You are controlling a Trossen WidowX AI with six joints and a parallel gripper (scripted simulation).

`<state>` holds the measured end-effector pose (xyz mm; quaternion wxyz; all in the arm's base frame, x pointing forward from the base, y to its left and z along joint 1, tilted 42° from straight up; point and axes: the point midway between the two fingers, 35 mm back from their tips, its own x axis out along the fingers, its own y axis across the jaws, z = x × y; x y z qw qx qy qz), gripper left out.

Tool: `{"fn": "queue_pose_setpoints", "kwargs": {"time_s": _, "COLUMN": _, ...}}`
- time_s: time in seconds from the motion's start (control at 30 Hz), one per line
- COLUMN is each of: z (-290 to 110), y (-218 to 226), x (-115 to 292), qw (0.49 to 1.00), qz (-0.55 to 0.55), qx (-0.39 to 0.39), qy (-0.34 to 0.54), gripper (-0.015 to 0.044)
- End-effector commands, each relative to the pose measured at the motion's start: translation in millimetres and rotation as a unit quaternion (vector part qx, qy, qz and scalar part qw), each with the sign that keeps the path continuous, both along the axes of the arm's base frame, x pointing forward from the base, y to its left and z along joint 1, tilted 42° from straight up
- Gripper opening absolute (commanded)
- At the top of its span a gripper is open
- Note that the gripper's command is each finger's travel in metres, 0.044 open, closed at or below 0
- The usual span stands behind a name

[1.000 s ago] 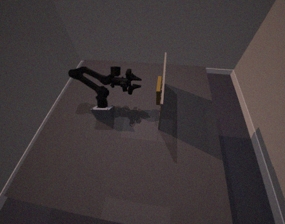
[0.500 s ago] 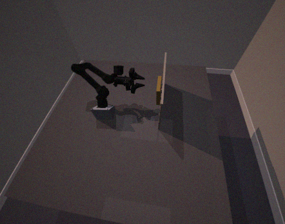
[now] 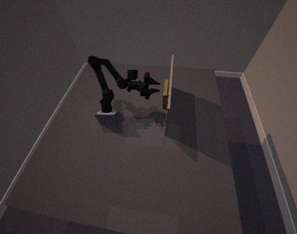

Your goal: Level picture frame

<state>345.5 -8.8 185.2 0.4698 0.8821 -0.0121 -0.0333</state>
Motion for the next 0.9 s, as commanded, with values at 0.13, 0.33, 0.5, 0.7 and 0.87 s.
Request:
{"fn": "queue_pose_setpoints", "kwargs": {"time_s": 0.13, "z": 1, "y": 1, "x": 2, "qw": 1.0, "qz": 0.002, "qx": 0.002, "qy": -0.002, "gripper": 0.026}}
{"fn": "queue_pose_setpoints", "kwargs": {"time_s": 0.33, "z": 1, "y": 1, "x": 3, "qw": 1.0, "qz": 0.002, "qx": 0.002, "qy": -0.002, "gripper": 0.026}}
{"fn": "queue_pose_setpoints", "kwargs": {"time_s": 0.5, "z": 1, "y": 0, "x": 8, "qw": 1.0, "qz": 0.002, "qx": 0.002, "qy": -0.002, "gripper": 0.026}}
{"fn": "queue_pose_setpoints", "kwargs": {"time_s": 0.7, "z": 2, "y": 0, "x": 17, "qw": 1.0, "qz": 0.002, "qx": 0.002, "qy": -0.003, "gripper": 0.026}}
{"fn": "queue_pose_setpoints", "kwargs": {"time_s": 0.87, "z": 1, "y": 0, "x": 25, "qw": 1.0, "qz": 0.002, "qx": 0.002, "qy": -0.003, "gripper": 0.026}}
